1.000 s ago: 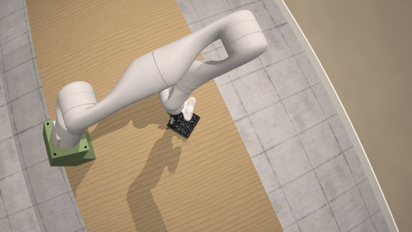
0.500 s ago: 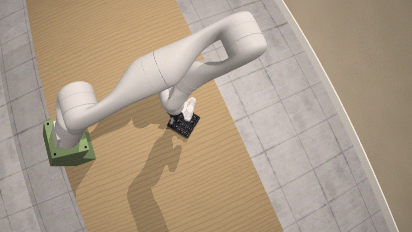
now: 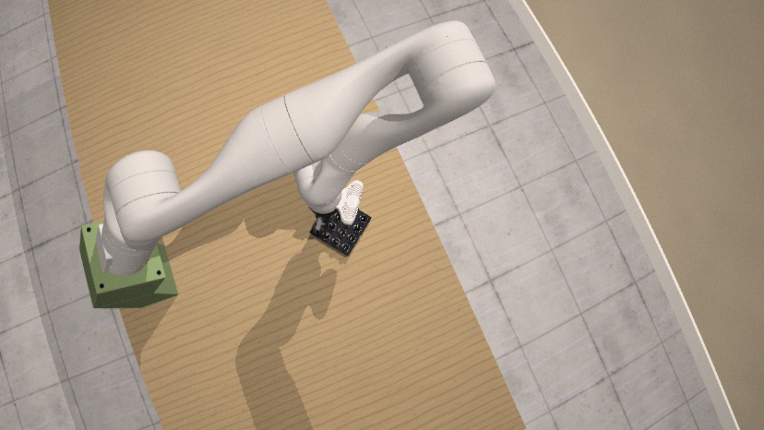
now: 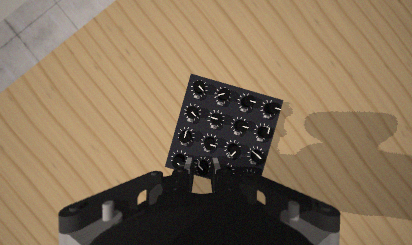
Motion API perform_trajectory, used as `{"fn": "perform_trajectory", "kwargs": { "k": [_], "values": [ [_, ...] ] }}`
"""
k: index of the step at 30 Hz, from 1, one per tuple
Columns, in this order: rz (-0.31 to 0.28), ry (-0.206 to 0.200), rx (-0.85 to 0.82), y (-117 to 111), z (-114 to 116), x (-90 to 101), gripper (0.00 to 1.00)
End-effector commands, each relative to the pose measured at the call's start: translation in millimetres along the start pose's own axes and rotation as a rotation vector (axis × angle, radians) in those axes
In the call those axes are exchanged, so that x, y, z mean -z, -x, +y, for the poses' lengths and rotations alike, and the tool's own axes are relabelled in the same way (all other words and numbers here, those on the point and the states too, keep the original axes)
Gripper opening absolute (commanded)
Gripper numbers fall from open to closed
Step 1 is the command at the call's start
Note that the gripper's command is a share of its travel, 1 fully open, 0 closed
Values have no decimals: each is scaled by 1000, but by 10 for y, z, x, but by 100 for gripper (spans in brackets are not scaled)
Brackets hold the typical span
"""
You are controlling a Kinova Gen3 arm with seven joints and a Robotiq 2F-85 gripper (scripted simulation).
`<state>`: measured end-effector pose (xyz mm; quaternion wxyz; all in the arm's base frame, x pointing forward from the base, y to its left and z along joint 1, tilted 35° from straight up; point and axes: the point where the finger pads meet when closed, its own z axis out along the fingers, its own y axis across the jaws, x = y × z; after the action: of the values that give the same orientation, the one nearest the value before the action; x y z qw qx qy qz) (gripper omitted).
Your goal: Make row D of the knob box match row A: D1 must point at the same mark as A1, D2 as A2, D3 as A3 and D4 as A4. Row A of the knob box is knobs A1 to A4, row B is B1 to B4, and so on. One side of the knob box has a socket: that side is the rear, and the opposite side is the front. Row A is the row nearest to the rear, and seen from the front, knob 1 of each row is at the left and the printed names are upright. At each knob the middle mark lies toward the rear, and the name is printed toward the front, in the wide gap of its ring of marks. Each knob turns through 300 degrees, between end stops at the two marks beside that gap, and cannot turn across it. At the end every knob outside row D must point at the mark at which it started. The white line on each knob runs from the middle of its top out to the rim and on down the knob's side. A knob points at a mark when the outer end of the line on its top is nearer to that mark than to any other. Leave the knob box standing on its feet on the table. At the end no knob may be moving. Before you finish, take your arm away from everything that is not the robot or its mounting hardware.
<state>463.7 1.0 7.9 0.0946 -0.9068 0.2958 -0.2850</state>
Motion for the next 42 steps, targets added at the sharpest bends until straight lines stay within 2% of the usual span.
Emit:
{"fn": "perform_trajectory", "kwargs": {
  "k": [1,17,18,42],
  "values": [
    [-1,1,0,6,6,-5,19],
    [-1,1,0,6,6,-5,19],
    [-1,1,0,6,6,-5,8],
    [-1,1,0,6,6,-5,8]
  ]
}}
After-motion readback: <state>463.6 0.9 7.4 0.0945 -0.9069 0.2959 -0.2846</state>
